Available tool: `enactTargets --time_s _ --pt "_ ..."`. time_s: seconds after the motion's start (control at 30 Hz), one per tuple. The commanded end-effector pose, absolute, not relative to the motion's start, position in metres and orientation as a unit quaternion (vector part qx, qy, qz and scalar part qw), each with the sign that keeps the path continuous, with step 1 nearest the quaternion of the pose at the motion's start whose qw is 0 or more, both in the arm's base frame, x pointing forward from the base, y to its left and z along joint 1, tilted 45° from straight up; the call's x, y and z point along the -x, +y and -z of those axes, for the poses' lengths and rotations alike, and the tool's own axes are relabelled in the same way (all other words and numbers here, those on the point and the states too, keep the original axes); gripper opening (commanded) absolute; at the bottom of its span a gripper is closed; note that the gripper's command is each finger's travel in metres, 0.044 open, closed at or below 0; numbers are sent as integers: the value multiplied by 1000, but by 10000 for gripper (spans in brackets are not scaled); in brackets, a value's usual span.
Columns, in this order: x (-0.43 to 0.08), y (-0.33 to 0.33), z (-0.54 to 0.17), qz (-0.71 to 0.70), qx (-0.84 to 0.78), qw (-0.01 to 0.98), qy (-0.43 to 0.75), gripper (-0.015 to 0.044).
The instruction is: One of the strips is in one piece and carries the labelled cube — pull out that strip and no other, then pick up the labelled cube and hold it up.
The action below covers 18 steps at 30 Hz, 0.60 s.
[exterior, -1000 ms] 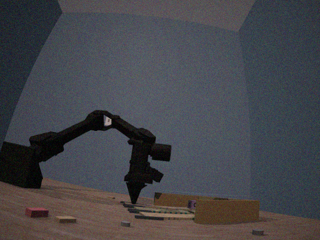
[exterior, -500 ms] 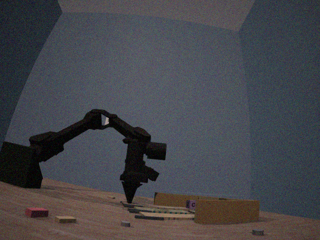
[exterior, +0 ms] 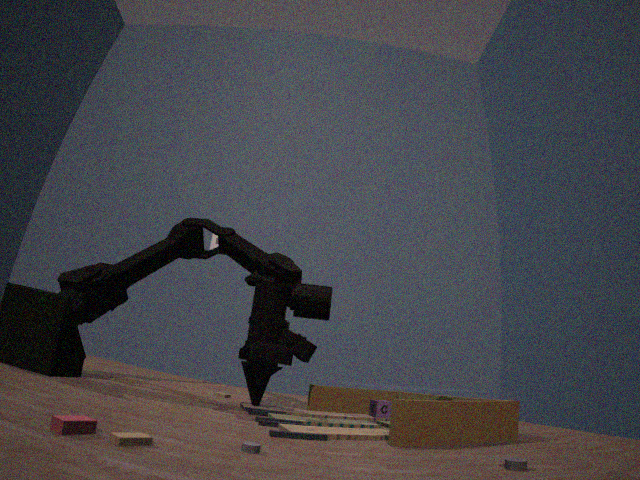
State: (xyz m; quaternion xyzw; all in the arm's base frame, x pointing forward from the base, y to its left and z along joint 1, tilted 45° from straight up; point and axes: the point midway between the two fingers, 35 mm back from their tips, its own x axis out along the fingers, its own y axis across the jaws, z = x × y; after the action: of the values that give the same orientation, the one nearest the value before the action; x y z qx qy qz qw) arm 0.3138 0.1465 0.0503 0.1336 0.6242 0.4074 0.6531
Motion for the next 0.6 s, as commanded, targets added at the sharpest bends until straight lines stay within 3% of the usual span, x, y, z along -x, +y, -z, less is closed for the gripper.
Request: enactTargets --time_s 0.0,0.57 --pt "-319 146 -54 -408 -131 655 622 0" --pt "-298 144 -43 -408 -131 655 623 0"
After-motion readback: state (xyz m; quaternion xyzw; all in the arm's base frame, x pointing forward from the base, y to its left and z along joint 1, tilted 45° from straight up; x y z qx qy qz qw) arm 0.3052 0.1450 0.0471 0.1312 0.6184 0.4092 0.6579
